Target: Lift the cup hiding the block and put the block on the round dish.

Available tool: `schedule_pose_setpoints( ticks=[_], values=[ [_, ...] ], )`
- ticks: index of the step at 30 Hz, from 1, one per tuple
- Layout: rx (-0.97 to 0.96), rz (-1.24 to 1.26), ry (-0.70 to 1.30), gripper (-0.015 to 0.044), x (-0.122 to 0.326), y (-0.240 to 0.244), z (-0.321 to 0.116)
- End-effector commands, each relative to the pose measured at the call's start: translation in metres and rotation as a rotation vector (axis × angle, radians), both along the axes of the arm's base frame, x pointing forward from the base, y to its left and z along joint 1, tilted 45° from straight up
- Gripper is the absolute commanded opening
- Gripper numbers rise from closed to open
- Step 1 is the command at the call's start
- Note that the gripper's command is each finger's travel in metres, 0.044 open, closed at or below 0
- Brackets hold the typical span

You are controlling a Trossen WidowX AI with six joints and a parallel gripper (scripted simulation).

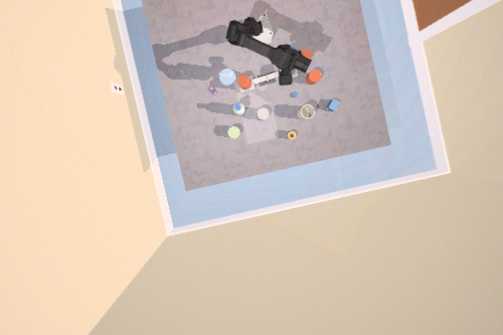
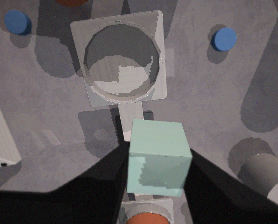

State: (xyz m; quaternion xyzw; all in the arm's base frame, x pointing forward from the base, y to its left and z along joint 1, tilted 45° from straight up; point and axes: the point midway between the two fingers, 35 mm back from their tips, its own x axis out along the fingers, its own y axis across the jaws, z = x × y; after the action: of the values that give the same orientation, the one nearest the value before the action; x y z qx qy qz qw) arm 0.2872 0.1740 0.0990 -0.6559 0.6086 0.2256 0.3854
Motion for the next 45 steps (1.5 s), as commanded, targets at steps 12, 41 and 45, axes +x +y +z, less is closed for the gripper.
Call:
schedule_pose_setpoints(
  ticks=[12,41,45],
  values=[
    [0.044,0.011,-0.016,0.0,0.016,-0.081,0.051],
    [0.002,0.076,-0.043,0.0,-0.02,-0.211,0.116],
    [-0.011,0.085,-0.056,0.0,-0.028,-0.224,0.121]
  ],
)
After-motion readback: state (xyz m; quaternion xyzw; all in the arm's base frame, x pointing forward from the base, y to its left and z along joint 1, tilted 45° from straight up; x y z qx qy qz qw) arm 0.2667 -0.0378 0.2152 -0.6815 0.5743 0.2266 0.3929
